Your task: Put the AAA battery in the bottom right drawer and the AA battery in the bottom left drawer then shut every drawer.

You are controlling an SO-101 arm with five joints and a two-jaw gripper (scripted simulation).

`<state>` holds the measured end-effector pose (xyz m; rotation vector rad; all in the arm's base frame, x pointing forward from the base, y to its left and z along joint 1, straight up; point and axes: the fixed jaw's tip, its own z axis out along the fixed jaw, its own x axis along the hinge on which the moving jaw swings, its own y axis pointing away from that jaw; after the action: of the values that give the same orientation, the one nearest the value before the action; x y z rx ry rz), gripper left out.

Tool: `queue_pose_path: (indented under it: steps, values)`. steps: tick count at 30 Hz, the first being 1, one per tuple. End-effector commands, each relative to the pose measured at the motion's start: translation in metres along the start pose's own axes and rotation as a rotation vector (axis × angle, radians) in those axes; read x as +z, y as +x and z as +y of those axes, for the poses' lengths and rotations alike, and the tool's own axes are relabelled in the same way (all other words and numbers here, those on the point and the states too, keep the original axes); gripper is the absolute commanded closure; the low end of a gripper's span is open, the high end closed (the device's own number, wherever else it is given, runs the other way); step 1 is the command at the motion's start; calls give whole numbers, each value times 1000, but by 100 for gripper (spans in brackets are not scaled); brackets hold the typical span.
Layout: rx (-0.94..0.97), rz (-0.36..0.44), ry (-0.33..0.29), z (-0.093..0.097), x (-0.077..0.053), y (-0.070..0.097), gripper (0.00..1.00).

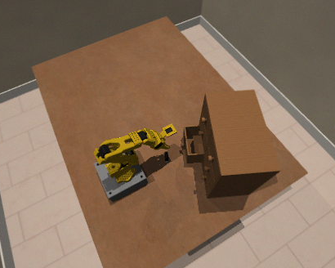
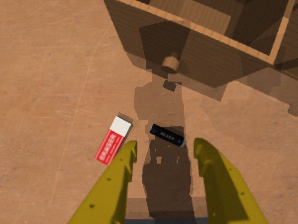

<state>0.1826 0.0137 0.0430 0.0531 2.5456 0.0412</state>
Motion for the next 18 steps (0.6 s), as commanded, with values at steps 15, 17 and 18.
queue_pose_path:
  steps: [15, 17, 18]
  values:
    - [-111, 72, 6, -3, -32, 18, 79]
    - [-111, 72, 6, -3, -32, 18, 79]
    - [-111, 72, 6, -3, -32, 18, 79]
